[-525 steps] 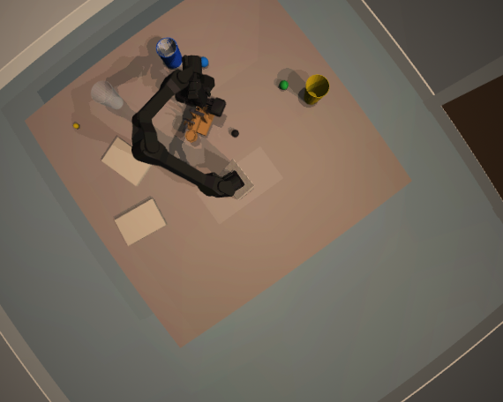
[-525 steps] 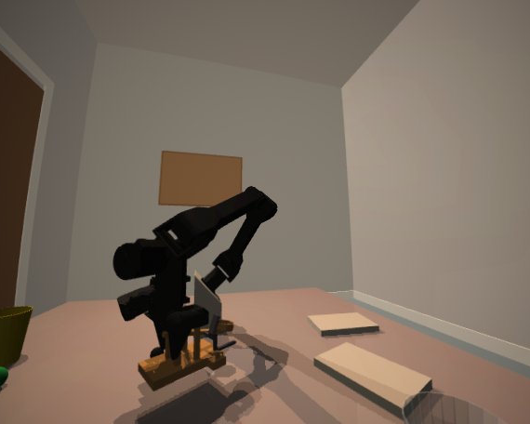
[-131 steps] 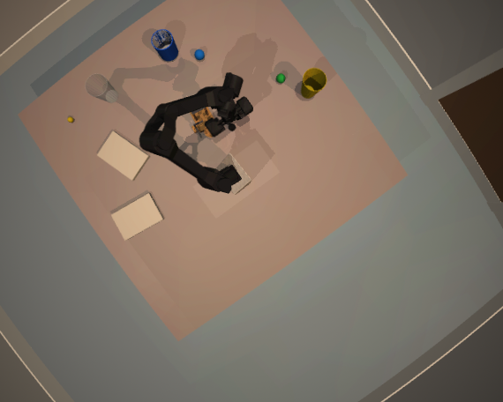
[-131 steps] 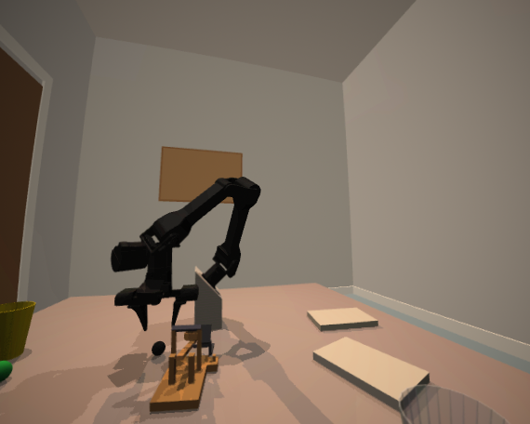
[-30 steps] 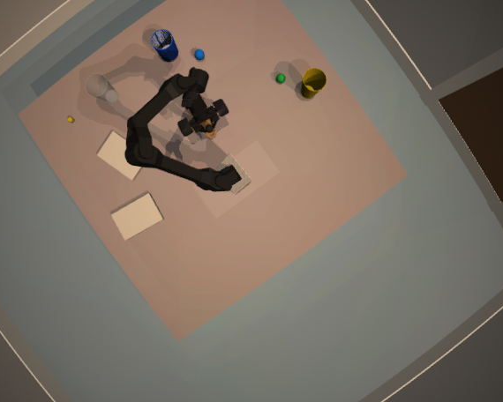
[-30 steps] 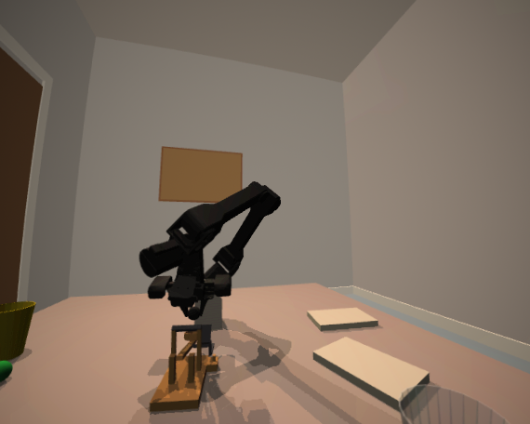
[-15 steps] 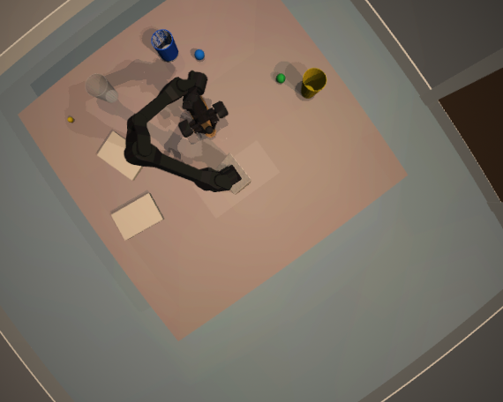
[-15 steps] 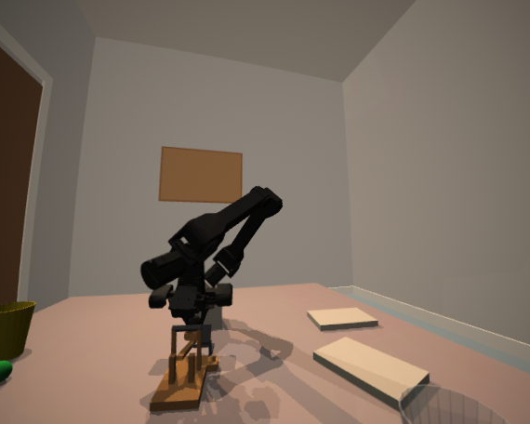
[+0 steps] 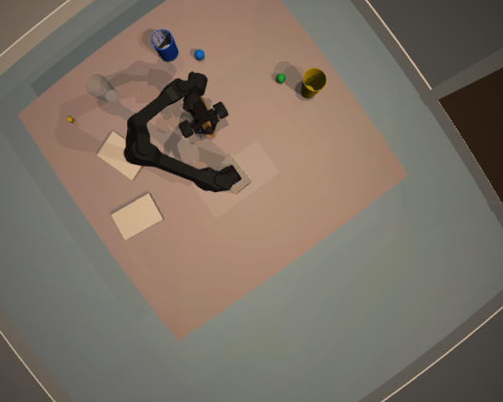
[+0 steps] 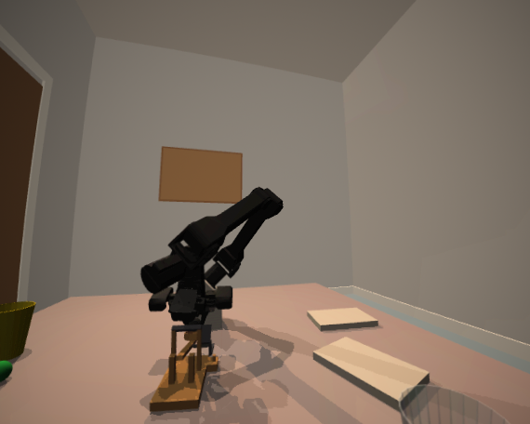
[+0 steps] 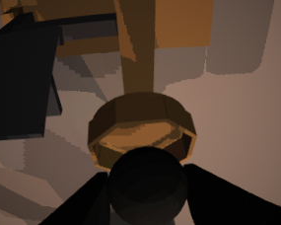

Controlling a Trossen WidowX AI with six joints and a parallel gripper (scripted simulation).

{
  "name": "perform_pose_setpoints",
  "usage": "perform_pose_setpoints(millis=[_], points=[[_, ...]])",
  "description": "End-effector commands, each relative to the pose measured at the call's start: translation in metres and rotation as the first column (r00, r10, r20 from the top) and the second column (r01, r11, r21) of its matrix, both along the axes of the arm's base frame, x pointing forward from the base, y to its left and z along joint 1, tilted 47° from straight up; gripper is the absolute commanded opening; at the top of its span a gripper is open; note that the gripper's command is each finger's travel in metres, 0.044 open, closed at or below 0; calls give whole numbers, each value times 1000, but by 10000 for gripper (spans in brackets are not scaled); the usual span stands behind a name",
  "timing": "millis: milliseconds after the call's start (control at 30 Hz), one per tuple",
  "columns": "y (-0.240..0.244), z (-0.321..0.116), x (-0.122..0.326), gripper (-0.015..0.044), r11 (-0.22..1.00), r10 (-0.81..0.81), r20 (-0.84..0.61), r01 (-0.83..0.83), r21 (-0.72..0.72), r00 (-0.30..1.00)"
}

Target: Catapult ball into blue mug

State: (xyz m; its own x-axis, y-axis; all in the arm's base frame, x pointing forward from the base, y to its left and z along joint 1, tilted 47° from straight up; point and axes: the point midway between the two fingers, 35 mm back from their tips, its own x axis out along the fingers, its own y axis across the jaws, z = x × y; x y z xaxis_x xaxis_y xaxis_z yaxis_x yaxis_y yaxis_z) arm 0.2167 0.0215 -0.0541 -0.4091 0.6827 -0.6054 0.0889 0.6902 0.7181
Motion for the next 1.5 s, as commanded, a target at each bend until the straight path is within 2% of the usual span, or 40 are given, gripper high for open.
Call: perform_pose_setpoints(millis=[0, 167, 367, 433, 467, 533, 933, 1167, 1467], points=[[0, 0, 0, 157, 1000, 0, 1, 0, 0, 1000], [-8, 7, 3, 289, 1000, -1, 1, 1, -2, 1000], [-79, 73, 10, 440, 1000, -5, -2, 5, -5, 1000], [-86, 81, 8, 440, 1000, -5, -3, 5, -3, 1000], [-69, 61, 12, 440, 1000, -12, 0, 12, -8, 1000], [-72, 57, 25, 440, 999, -42, 29, 43, -28, 999], [-105, 39, 141, 440, 940, -286, 310, 328, -93, 907], [-124, 49, 209, 440, 884, -398, 467, 466, -35, 790], [-145, 80, 282, 440, 817, -506, 609, 566, 112, 611]])
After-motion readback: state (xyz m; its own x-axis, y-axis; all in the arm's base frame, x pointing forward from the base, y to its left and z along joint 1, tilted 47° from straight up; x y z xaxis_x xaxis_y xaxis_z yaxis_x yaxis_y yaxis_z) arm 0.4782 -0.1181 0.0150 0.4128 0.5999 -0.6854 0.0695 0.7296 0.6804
